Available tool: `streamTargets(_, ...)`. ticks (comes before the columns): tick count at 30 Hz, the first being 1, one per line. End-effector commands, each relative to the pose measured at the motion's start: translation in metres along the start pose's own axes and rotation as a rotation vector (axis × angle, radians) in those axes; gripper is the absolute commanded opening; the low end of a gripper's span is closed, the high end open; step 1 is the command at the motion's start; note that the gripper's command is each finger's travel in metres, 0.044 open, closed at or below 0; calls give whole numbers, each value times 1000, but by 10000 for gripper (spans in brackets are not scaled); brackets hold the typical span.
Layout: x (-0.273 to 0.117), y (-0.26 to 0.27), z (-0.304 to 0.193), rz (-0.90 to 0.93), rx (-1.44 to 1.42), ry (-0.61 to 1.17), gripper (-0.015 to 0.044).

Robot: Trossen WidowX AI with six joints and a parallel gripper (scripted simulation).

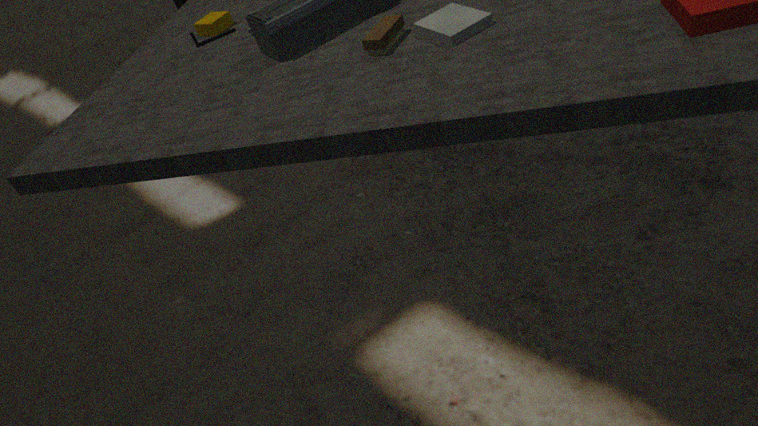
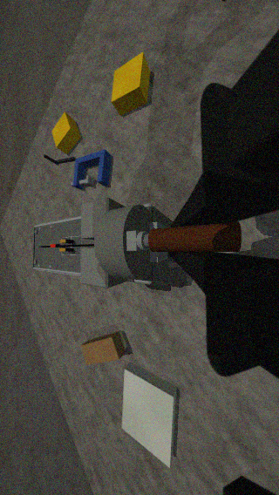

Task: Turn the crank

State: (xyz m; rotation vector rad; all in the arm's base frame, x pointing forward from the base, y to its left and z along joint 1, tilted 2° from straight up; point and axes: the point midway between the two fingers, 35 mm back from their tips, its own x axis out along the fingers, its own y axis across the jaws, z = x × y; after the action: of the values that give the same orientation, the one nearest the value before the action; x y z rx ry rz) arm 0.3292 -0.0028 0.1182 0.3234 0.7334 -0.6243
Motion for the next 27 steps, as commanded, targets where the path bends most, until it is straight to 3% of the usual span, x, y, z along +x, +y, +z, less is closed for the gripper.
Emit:
streamTargets(1,0,-10,0,-14,0,-8,0)
streamTargets(27,4,-20,-4,-14,-1,-8,0)
